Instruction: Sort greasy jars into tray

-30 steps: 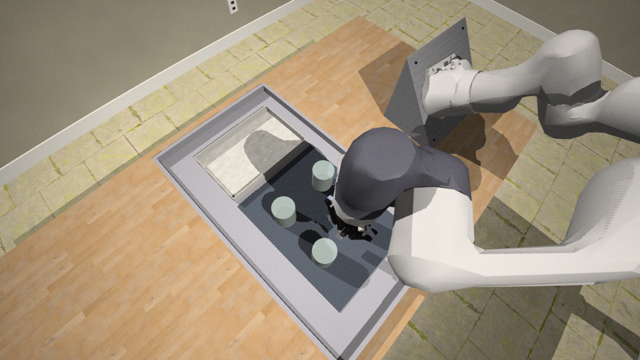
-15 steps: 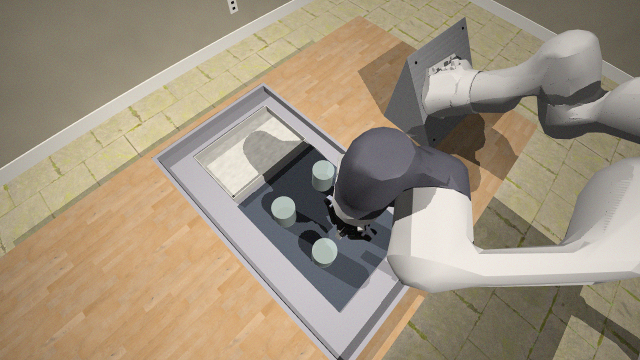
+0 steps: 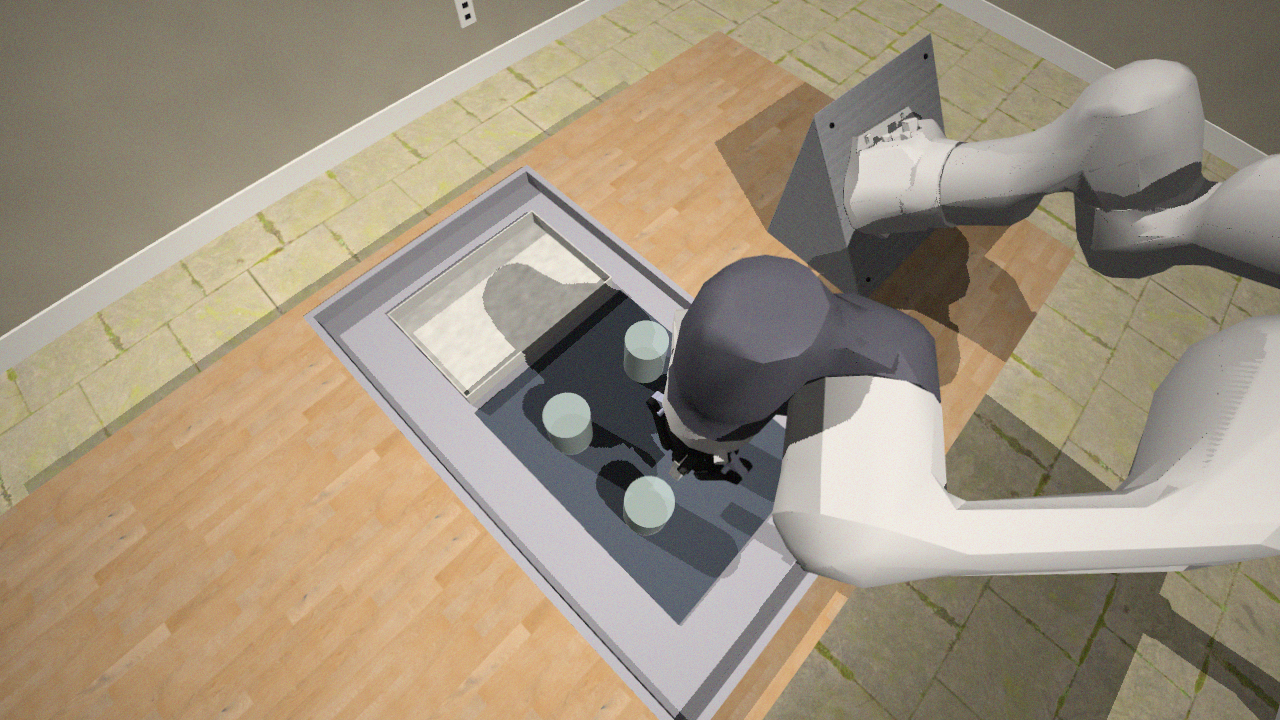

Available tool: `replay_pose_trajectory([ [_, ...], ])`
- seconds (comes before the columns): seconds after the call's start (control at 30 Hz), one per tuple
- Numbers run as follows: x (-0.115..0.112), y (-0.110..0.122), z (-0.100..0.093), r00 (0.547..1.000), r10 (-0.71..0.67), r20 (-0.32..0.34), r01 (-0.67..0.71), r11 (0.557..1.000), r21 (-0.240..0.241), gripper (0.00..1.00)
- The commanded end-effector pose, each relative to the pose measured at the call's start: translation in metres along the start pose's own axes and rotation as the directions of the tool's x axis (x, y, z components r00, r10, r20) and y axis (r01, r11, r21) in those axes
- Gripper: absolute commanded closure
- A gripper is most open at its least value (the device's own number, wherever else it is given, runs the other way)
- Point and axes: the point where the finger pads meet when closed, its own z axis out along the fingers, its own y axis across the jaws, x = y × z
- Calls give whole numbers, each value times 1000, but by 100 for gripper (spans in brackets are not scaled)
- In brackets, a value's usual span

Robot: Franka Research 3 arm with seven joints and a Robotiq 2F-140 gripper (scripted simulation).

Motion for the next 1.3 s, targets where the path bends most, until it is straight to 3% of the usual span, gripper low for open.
replay_pose_trajectory([
  [0.0,-2,0,1,1000,0,1,0,1000,-1,100],
  [1.27,-6,0,1,1000,0,1,0,1000,-1,100],
])
